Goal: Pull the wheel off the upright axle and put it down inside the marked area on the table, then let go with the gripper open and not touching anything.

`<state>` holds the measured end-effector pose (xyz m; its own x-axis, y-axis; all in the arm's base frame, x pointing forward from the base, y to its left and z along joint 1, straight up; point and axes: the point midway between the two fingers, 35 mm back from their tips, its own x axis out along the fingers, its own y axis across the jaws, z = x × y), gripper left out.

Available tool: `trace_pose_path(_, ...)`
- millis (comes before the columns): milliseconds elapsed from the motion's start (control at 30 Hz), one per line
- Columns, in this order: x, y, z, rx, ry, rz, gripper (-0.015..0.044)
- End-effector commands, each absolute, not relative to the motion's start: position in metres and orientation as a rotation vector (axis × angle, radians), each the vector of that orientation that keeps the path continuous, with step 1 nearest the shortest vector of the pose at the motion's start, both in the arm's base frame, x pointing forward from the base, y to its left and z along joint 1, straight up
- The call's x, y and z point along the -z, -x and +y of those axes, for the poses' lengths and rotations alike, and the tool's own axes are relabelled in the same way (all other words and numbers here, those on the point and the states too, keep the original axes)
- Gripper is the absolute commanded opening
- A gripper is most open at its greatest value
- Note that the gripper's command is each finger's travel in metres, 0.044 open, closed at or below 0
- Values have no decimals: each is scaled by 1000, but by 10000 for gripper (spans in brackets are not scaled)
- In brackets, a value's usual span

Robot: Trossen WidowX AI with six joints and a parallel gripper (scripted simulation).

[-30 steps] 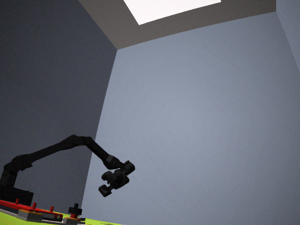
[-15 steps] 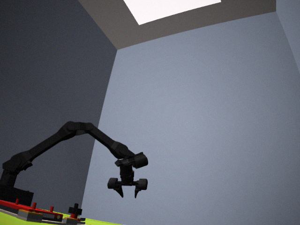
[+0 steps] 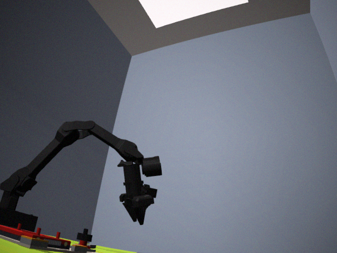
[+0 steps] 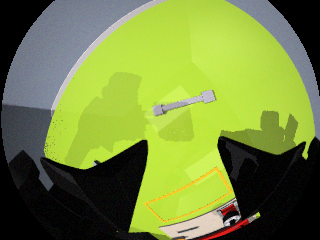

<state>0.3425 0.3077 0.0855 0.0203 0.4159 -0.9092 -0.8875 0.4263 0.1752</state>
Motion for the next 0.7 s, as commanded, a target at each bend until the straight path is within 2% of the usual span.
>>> trace_pose_path(0,-83,-356,246,-810,409,1295,300)
trace_pose_path(333,-81,-353,108,-168,138,1529,300)
trace_pose_path(667,-81,-353,99,-127,121,1539,300)
